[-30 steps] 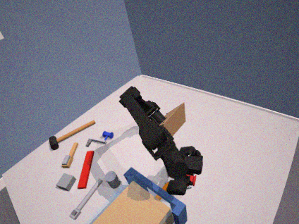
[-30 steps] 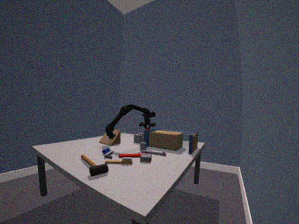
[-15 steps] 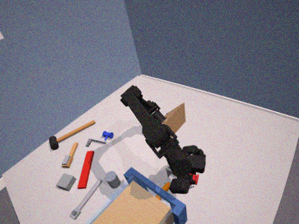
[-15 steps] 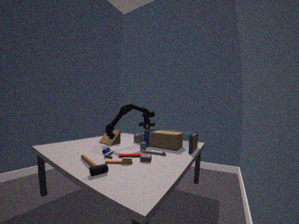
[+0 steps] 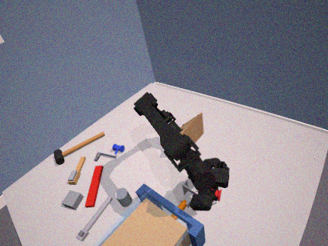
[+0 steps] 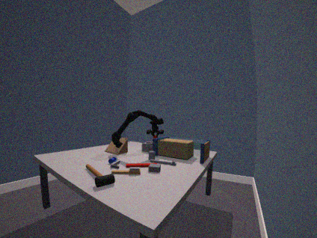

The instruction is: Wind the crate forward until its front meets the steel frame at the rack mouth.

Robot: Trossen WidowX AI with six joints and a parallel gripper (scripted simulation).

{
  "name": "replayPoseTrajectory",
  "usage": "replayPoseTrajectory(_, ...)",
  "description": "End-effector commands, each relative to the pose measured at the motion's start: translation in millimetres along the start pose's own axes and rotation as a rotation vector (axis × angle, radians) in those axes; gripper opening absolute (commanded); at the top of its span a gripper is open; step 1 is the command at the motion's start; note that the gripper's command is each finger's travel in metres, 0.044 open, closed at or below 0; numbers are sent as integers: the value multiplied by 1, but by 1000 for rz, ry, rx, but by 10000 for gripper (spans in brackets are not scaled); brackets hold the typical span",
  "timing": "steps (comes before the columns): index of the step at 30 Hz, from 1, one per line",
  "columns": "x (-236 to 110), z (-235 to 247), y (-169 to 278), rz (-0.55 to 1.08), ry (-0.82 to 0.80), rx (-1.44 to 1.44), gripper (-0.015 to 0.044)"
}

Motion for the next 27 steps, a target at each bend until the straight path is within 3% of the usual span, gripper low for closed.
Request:
replayPoseTrajectory(1, 6, 18, -10, -7, -43, -20, 0)
replayPoseTrajectory(27, 10, 50, -18, -8, -45, -21, 0)
Point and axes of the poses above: the point midway between the two fingers, 35 mm back from their tips, its own x axis out along the fingers, its own z axis across the jaws, y = z × x, the point moved 9 cm from there along -x, back along the fingers, and after that the axes turned 4 degrees about x, right-handed, at the moved point
